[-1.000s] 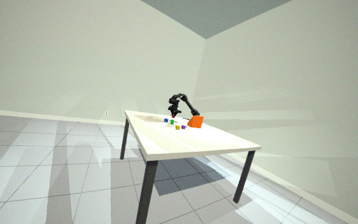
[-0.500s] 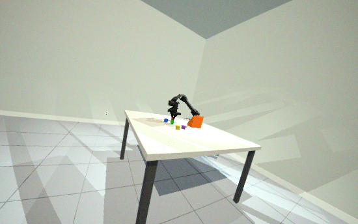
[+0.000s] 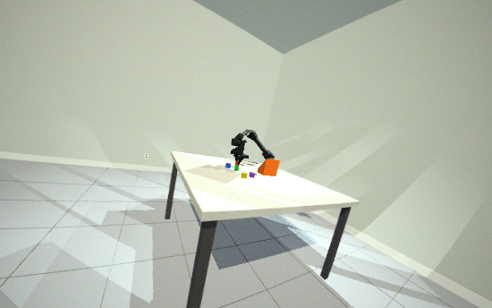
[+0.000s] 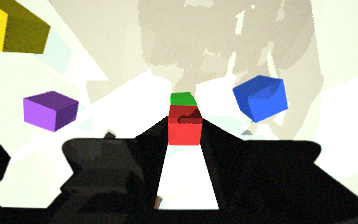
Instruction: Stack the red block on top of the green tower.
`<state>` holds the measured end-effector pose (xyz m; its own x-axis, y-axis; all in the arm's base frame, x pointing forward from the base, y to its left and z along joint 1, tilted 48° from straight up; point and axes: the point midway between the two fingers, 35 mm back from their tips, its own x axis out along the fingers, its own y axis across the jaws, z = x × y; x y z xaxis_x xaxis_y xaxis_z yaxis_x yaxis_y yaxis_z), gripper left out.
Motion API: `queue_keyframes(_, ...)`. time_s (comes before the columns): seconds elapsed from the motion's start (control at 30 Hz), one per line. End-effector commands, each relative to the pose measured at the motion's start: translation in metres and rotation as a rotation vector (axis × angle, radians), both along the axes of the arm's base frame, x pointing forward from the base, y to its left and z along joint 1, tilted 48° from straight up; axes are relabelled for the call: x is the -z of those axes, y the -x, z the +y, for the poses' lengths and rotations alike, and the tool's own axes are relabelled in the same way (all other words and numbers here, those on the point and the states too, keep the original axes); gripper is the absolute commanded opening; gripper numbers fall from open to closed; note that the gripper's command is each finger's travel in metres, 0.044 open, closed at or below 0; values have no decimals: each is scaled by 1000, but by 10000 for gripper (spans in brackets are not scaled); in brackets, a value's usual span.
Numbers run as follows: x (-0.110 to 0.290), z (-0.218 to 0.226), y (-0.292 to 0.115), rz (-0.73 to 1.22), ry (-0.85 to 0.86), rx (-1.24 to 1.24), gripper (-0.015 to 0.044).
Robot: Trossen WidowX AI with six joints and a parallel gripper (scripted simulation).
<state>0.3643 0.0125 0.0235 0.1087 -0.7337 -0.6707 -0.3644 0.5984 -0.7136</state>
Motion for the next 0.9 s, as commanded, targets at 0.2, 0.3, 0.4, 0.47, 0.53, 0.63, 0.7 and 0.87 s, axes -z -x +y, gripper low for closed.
queue_keyframes(0.2, 0, 0, 0, 3, 1, -1, 79)
queue_keyframes(0.3, 0, 0, 0, 3, 1, -1, 157)
queue_keyframes(0.4, 0, 0, 0, 3, 1, -1, 236)
queue_keyframes(0.47, 0, 0, 0, 3, 1, -1, 289)
queue_keyframes(0.53, 0, 0, 0, 3, 1, -1, 341)
queue_keyframes(0.63, 0, 0, 0, 3, 1, -1, 420)
queue_keyframes(0.7, 0, 0, 0, 3, 1, -1, 440)
queue_keyframes(0.87, 0, 0, 0, 3, 1, -1, 440)
